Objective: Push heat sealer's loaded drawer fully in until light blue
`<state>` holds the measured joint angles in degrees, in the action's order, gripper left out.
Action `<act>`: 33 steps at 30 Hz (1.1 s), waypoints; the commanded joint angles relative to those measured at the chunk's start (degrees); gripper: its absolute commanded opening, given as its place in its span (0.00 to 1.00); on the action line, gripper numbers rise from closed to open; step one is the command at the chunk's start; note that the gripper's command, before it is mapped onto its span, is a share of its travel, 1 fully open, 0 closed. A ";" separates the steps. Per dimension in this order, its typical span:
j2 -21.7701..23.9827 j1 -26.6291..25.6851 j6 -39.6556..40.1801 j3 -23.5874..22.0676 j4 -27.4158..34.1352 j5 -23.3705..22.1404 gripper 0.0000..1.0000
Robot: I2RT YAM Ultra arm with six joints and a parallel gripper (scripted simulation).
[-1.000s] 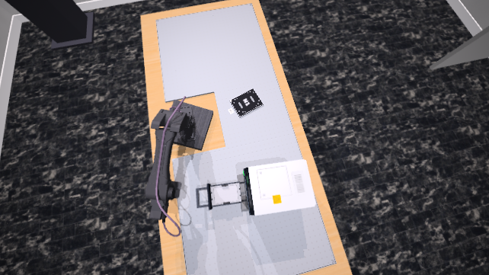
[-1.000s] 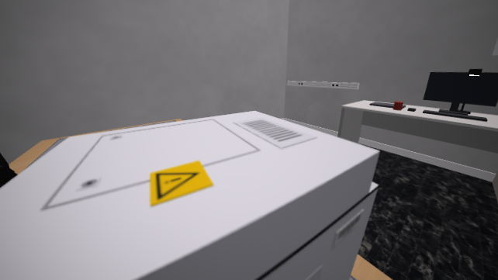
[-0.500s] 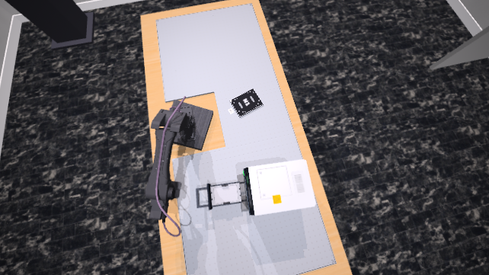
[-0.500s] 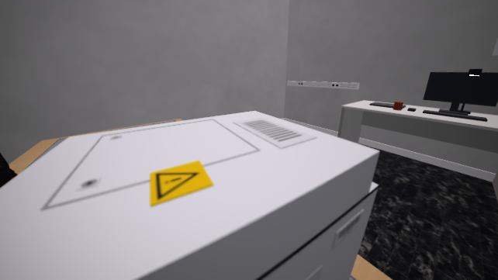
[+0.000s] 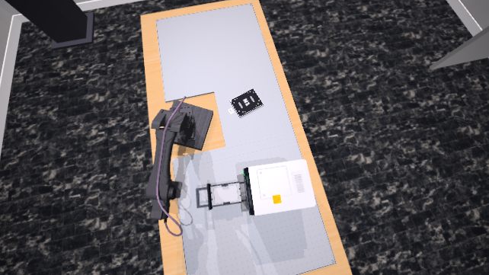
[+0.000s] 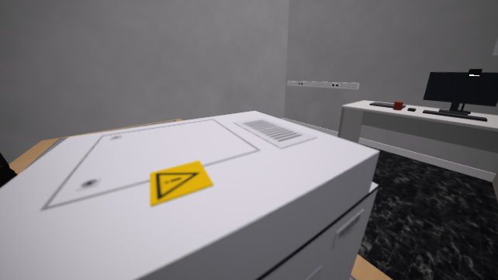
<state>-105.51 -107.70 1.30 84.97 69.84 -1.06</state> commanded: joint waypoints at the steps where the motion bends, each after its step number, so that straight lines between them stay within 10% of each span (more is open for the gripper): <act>1: 0.18 2.13 0.71 2.66 1.01 -1.72 0.45; 33: -7.03 12.02 -0.84 14.63 3.58 -7.83 0.45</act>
<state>-111.63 -94.76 1.39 97.32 72.10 -8.88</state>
